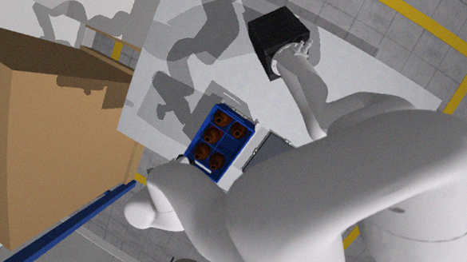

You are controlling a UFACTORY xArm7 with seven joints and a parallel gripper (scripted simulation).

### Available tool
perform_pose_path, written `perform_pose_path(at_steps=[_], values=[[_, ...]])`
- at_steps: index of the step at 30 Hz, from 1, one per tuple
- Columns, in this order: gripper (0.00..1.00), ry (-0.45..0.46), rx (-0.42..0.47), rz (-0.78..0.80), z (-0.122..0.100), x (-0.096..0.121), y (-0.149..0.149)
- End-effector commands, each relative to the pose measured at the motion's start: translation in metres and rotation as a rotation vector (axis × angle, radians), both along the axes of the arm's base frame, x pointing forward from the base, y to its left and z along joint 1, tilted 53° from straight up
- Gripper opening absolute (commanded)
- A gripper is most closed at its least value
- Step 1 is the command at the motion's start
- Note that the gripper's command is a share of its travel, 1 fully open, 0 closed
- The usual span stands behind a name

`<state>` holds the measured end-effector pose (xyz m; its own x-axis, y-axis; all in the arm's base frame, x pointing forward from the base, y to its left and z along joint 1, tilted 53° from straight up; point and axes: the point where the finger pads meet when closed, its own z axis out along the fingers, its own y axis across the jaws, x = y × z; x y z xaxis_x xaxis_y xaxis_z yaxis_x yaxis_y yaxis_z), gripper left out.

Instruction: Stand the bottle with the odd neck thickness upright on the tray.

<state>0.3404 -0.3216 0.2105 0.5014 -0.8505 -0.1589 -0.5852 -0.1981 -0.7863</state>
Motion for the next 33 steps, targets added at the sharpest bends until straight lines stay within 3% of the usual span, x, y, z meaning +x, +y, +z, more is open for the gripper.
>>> perform_pose_path(at_steps=[1, 21, 25, 33], values=[[0.0, -0.001, -0.002, -0.004, 0.001, 0.0, -0.002], [0.0, -0.001, -0.002, -0.004, 0.001, 0.0, -0.001], [0.0, -0.008, 0.0, -0.004, 0.032, 0.002, 0.03], [0.0, -0.001, -0.002, -0.004, 0.054, 0.002, 0.06]])
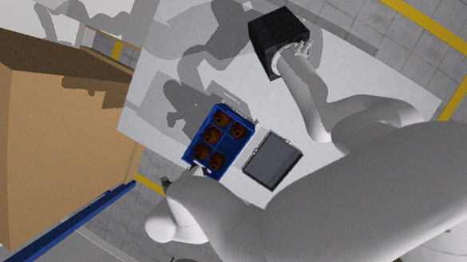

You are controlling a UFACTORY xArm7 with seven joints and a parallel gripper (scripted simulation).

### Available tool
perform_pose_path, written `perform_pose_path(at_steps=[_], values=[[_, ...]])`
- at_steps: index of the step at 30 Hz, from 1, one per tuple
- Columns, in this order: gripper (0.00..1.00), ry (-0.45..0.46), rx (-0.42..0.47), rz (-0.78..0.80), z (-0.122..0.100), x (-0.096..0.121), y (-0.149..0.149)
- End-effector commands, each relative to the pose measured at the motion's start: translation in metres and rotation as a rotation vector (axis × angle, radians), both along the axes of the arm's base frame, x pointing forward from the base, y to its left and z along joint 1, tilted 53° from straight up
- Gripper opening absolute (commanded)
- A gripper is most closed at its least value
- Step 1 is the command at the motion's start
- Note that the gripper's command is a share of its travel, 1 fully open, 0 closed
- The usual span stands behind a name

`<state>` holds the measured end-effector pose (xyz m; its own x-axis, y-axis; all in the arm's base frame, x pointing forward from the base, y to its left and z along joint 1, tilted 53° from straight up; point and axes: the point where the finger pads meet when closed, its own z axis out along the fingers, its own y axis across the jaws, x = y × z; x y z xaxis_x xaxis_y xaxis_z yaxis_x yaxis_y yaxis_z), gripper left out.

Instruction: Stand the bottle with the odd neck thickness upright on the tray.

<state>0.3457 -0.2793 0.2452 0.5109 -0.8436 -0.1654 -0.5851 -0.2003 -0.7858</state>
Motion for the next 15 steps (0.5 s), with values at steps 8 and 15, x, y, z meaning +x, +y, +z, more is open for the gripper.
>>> perform_pose_path(at_steps=[8, 15], values=[[0.65, -0.004, -0.008, -0.016, 0.0198, -0.0028, 0.0184], [0.65, -0.004, -0.008, -0.016, 0.0198, -0.0028, 0.0184]])
